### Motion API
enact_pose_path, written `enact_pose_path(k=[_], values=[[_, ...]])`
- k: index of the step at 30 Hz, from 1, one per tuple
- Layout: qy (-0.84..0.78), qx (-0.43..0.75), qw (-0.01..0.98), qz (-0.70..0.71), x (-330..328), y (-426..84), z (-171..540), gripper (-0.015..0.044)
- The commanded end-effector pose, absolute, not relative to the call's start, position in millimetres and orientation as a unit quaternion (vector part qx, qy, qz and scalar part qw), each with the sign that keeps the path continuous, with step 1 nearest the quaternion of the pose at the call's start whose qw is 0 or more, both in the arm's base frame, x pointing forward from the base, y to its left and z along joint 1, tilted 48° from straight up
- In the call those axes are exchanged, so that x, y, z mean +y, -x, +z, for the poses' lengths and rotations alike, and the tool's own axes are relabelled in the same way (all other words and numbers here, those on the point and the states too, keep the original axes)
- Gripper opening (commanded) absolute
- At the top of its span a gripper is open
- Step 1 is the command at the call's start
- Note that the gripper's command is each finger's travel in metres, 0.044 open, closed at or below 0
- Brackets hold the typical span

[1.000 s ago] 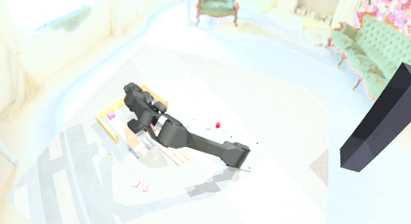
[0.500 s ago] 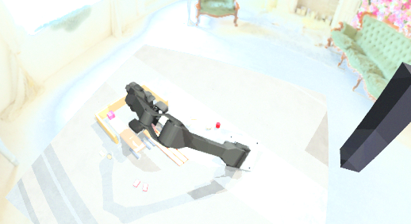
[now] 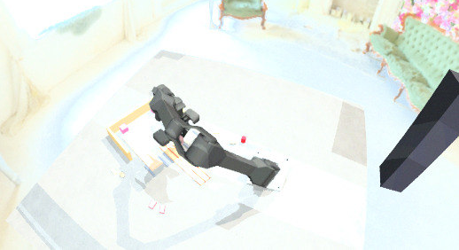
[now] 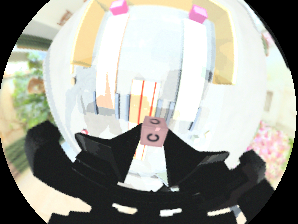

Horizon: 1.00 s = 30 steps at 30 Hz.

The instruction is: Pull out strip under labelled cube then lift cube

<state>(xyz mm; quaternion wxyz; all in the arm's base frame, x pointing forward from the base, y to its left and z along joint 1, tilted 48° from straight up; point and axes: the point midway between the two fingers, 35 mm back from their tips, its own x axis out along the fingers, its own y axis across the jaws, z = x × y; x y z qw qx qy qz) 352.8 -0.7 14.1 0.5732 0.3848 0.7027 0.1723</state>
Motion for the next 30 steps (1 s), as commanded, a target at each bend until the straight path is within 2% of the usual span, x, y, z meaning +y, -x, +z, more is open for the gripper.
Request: enact_pose_path(k=[1, 12, 30], values=[[-0.383, 0.705, 0.572, 0.171, -3, -342, 15, 0.0000], [-0.384, 0.706, 0.571, 0.171, -5, -305, 14, 0.0000], [-0.383, 0.706, 0.571, 0.170, -31, -306, 39, 0.0000]])
